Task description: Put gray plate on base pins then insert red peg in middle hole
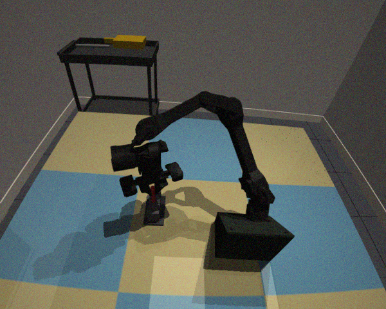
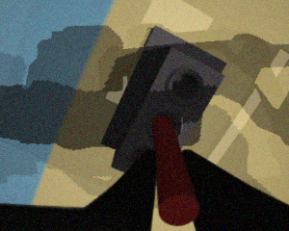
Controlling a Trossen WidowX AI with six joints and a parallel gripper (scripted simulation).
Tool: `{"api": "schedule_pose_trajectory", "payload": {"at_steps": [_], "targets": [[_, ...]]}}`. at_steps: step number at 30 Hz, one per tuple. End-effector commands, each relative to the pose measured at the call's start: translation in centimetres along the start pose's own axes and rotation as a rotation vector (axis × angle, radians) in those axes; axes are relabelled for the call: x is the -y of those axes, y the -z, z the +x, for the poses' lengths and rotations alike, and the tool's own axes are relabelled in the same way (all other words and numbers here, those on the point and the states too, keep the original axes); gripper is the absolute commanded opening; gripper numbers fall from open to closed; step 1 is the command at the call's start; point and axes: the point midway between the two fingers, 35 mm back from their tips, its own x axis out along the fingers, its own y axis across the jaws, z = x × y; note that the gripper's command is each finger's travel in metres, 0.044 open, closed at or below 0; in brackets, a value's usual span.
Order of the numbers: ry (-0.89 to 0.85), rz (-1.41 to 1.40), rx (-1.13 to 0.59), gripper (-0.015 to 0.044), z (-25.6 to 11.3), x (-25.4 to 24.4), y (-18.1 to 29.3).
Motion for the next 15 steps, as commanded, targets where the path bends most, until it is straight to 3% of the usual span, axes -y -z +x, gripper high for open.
{"api": "schedule_pose_trajectory", "payload": {"at_steps": [1,15], "targets": [[0.006,-0.006,0.006,0.0,0.49,0.11,-0.03],[0.001,0.0,0.0,0.0,0.21,0.02,-0.03]]}}
